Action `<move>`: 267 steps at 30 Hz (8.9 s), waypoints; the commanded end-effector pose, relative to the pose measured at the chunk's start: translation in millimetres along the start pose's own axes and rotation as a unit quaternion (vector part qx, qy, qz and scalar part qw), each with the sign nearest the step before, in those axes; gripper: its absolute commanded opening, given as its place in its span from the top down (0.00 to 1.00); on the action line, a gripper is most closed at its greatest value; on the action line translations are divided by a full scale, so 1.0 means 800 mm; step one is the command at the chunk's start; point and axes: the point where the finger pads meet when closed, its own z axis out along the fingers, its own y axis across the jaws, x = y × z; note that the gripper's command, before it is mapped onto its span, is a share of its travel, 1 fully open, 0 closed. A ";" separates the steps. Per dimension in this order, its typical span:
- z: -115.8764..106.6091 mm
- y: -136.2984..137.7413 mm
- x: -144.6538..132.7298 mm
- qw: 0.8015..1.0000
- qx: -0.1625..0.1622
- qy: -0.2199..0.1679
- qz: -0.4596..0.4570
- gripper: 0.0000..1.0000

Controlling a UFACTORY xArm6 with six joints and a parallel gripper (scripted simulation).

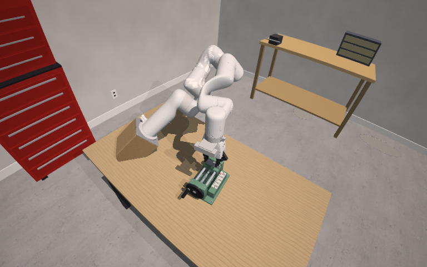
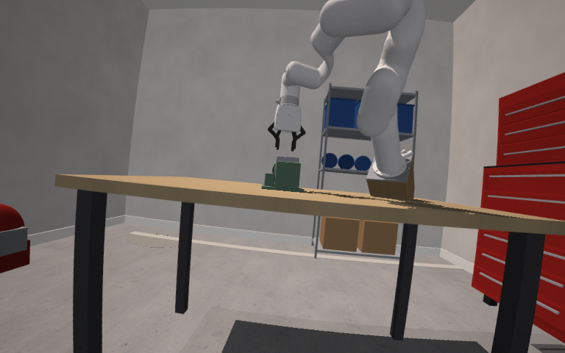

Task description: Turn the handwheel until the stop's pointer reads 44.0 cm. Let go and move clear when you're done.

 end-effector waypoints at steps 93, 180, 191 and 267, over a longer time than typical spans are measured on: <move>-0.003 -0.019 -0.068 1.000 0.000 0.008 0.002 0.43; 0.043 0.055 0.216 1.000 0.000 0.008 0.002 0.43; 0.079 0.055 0.217 1.000 0.000 0.008 0.002 0.43; 0.120 0.055 0.217 1.000 0.000 0.008 0.002 0.94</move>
